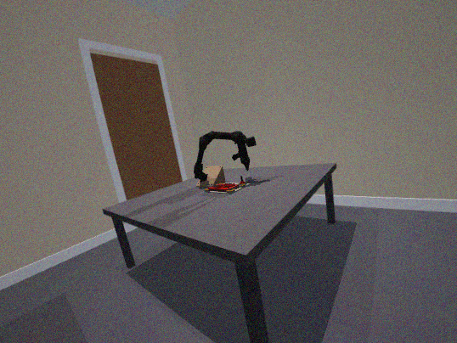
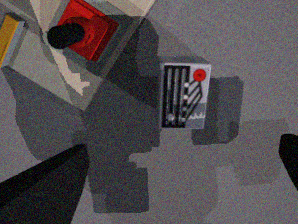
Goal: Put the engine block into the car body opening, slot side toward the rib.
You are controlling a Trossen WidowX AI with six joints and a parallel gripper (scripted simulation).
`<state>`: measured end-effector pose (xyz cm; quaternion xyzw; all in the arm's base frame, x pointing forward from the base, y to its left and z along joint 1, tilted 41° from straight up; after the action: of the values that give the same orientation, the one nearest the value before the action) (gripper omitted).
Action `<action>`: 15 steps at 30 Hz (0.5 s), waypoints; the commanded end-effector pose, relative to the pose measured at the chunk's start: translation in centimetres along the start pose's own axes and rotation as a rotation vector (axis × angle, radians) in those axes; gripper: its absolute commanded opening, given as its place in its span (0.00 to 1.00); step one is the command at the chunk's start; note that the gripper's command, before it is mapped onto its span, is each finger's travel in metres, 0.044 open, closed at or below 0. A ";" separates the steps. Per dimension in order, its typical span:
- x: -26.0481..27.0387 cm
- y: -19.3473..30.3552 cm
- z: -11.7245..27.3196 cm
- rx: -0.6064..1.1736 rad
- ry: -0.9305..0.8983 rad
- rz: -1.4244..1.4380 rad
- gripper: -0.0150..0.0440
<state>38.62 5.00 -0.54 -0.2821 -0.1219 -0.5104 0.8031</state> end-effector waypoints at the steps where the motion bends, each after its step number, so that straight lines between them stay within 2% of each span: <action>1: 0.1 -0.1 0.3 0.008 -0.015 -0.030 1.00; 6: -0.9 0.0 0.2 0.017 -0.008 -0.015 1.00; 10: -0.8 -0.1 -3.0 -0.002 -0.022 -0.046 1.00; 15: -0.8 -0.2 -3.3 -0.004 -0.023 -0.049 1.00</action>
<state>38.00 3.93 -2.92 -0.2846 -0.1335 -0.5245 0.7912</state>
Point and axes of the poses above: the point midway between the two fingers, 35 mm back from their tips, its own z axis back along the fingers, its own x axis across the jaws, y = z × x, the point moved 1 cm from there along z, back along the fingers
